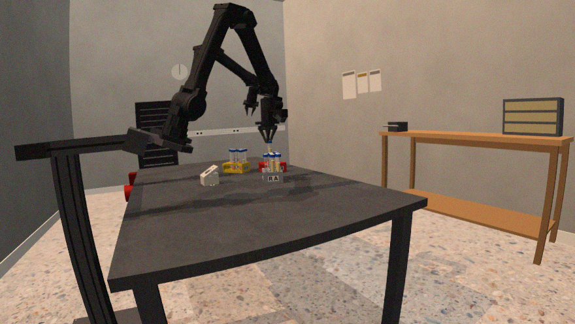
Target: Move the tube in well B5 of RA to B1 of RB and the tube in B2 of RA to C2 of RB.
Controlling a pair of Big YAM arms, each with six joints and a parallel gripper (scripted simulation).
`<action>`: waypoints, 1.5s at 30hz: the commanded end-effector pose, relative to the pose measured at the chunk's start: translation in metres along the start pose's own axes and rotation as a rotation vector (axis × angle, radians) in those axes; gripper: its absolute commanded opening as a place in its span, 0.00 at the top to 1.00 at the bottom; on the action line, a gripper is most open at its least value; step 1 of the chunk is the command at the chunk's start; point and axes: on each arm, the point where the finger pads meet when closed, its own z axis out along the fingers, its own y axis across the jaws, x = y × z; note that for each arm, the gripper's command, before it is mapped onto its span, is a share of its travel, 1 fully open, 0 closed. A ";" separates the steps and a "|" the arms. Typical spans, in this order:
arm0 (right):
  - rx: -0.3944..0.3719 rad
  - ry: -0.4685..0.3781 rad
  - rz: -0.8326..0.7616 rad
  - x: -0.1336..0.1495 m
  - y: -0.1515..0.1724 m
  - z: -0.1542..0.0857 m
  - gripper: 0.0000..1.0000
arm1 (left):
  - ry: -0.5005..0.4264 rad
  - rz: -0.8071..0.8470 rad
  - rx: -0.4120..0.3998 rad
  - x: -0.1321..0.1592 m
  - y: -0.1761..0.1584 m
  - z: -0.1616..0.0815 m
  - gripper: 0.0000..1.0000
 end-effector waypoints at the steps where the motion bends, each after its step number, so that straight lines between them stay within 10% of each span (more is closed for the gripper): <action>1: -0.069 0.010 0.014 0.004 0.029 -0.034 1.00 | -0.031 -0.013 0.021 -0.015 -0.005 -0.013 0.70; 45: -0.044 0.009 0.008 0.034 -0.023 -0.028 1.00 | -0.031 -0.013 0.021 -0.015 -0.005 -0.013 0.70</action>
